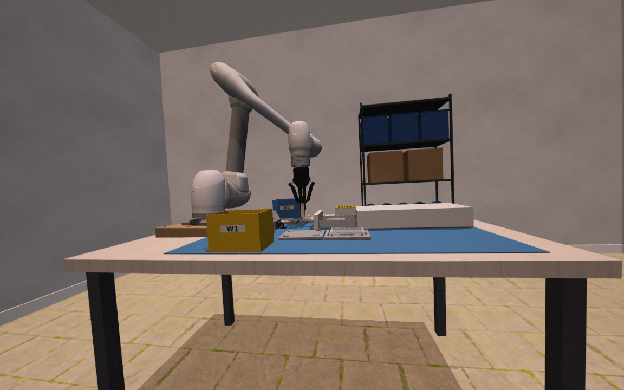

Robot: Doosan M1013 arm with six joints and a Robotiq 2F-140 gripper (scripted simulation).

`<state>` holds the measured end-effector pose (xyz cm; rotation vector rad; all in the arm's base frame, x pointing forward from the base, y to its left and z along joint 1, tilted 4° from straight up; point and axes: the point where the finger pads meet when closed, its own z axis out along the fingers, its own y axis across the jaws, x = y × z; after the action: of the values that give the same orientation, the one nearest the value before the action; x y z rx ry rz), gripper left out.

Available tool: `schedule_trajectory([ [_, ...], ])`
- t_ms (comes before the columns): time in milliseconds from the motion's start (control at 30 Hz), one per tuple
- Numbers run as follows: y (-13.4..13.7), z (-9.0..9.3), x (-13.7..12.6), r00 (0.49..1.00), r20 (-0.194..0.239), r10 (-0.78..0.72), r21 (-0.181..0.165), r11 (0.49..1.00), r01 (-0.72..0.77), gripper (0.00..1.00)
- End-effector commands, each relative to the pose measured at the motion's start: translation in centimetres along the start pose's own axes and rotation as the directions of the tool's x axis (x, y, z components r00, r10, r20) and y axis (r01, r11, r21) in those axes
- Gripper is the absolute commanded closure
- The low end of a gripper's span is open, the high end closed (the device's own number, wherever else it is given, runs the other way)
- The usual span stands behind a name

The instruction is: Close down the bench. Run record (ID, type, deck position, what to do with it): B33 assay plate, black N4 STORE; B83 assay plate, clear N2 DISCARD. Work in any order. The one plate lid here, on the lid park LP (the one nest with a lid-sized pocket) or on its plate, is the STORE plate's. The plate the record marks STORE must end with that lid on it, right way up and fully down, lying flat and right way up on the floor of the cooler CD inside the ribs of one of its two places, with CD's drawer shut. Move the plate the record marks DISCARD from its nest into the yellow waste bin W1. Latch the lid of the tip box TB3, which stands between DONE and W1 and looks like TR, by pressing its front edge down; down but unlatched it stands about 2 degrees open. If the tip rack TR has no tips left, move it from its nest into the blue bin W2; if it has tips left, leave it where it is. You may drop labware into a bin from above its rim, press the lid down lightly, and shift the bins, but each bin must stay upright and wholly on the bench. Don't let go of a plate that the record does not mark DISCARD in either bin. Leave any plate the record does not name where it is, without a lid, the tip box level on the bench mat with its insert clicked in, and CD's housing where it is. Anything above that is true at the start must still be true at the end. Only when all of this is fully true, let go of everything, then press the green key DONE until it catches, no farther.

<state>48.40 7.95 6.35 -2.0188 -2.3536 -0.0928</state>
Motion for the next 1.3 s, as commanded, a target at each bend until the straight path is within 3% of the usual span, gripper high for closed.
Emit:
schedule_trajectory([
  [0, 0.0, 0.5, 0.0, 1.000, 0.000, 0.000, 0.000, 1.000, 0.000, 1.00],
  [1267, 0.0, 4.3, 0.0, 1.000, 0.000, 0.000, 0.000, 1.000, 0.000, 1.00],
])
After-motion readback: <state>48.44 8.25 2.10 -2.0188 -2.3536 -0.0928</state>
